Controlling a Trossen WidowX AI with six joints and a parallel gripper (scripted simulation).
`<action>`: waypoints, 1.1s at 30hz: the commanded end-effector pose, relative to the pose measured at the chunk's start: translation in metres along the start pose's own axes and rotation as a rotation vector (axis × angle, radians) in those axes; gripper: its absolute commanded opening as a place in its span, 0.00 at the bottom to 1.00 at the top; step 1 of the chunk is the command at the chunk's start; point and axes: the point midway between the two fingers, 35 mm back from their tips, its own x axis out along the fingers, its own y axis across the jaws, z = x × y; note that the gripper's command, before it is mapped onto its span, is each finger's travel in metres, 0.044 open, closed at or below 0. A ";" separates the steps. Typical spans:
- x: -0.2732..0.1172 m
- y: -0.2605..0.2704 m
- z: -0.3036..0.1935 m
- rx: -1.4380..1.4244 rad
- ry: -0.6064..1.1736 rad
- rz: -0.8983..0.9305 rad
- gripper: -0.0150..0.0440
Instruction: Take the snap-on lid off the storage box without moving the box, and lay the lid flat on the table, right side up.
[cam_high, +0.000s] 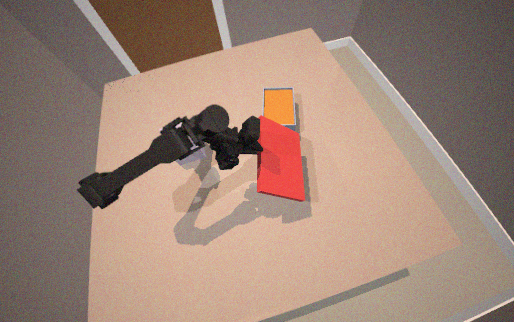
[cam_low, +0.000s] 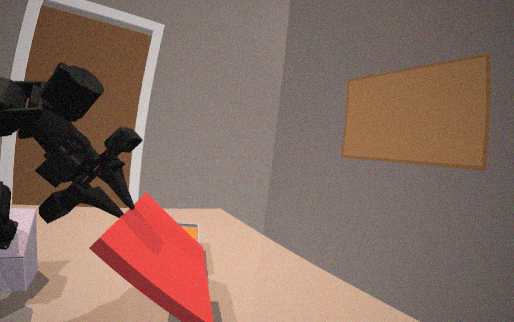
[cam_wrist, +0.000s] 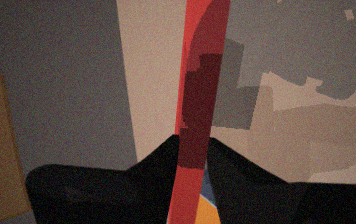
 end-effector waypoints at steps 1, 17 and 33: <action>-0.003 0.003 0.009 0.011 0.003 0.015 0.25; -0.006 0.001 0.042 0.011 0.002 0.016 0.25; -0.009 -0.001 0.074 0.010 0.000 0.019 0.25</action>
